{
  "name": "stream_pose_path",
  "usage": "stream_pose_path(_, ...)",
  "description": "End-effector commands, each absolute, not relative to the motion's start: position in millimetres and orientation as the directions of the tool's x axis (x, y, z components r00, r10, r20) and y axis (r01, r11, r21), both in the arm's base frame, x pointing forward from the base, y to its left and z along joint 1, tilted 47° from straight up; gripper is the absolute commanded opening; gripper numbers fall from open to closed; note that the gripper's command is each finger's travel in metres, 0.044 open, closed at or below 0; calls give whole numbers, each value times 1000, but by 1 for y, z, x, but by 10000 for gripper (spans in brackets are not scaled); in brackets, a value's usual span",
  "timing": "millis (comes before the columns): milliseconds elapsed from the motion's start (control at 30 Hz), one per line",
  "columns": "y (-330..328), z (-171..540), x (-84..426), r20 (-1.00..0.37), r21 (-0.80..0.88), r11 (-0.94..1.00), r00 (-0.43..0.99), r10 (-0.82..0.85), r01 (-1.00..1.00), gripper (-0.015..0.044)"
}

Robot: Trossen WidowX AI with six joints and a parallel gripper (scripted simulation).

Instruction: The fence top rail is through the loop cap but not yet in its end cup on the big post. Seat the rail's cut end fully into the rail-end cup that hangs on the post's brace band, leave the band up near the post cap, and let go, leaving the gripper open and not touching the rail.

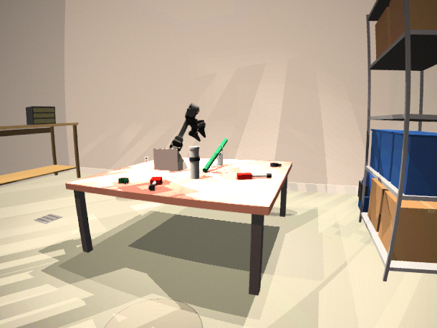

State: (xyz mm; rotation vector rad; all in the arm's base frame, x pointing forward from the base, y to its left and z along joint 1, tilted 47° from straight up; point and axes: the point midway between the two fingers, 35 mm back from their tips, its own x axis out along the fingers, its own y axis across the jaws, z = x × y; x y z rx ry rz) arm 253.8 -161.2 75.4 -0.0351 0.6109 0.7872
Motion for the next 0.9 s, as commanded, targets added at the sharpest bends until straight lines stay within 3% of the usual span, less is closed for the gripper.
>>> stream_pose_path(0,-196,19,234,-502,-331,417,532,682,-847,440)
stream_pose_path(233,-206,-6,223,-479,-557,229,535,696,-798,440)
stream_pose_path(867,-205,-8,223,-479,-565,222,535,696,-795,440)
